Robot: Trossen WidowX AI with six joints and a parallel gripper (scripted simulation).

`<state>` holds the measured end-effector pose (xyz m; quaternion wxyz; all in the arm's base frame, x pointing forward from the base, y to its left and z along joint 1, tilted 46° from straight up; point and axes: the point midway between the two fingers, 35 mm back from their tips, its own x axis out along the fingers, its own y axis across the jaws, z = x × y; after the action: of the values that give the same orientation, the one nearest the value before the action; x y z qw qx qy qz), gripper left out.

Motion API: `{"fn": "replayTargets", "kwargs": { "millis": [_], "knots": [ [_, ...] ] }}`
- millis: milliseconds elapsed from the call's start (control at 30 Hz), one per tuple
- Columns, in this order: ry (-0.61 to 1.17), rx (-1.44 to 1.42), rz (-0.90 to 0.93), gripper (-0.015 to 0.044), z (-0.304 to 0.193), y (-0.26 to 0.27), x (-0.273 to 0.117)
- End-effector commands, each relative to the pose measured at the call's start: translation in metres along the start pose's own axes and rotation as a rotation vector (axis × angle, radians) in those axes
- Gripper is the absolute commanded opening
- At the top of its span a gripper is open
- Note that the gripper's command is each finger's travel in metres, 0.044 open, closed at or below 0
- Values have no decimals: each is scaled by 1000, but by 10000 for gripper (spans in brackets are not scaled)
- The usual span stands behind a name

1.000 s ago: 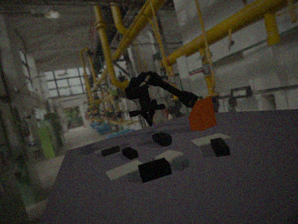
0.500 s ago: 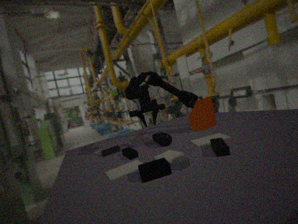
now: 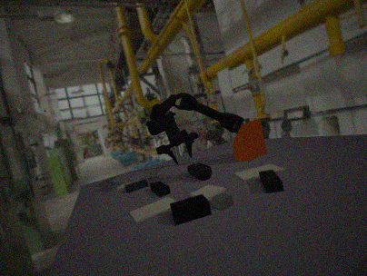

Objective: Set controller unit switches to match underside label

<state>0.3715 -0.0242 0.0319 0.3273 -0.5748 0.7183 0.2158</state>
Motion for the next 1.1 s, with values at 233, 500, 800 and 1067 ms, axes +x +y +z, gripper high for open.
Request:
{"fn": "replayTargets", "kwargs": {
  "millis": [233,500,800,1067],
  "knots": [
    [-7,15,130,46,-28,-10,24],
    [-7,15,130,0,-28,-10,24],
    [-7,15,130,0,-27,-11,29],
    [-7,15,130,0,-27,-14,42]
  ]
}}
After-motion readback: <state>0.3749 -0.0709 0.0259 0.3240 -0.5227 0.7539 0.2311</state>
